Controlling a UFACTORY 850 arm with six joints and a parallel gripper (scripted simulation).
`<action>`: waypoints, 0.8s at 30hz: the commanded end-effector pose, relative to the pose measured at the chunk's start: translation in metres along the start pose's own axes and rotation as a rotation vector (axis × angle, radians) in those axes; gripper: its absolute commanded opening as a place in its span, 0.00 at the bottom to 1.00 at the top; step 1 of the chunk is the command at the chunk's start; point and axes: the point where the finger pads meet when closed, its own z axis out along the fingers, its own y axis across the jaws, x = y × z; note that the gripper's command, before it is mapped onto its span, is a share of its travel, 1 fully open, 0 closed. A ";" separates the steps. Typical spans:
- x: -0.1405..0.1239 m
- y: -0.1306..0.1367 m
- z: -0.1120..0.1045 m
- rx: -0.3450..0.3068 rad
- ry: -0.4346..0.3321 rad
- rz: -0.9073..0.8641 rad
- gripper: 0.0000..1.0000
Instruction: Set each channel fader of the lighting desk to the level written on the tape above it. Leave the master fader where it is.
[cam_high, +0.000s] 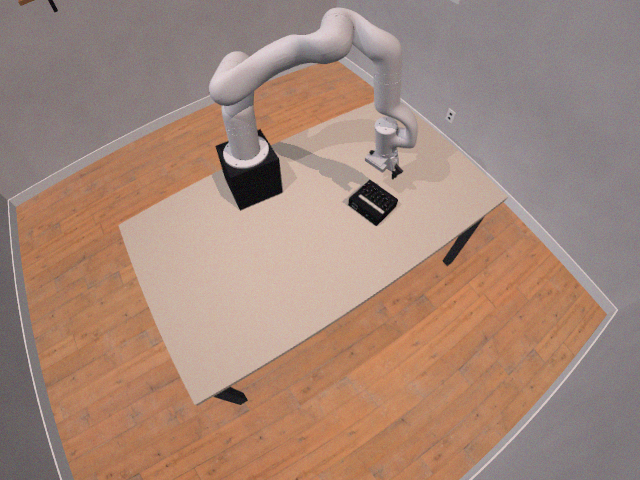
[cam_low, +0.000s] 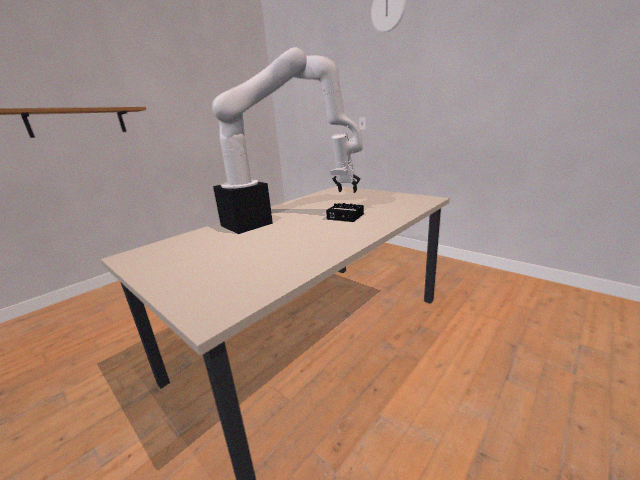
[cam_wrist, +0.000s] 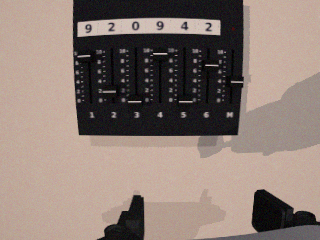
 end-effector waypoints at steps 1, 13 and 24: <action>-0.001 -0.001 -0.001 0.002 -0.001 0.000 1.00; -0.001 -0.001 -0.001 0.002 -0.001 0.000 1.00; 0.001 -0.001 -0.004 -0.006 0.003 0.009 1.00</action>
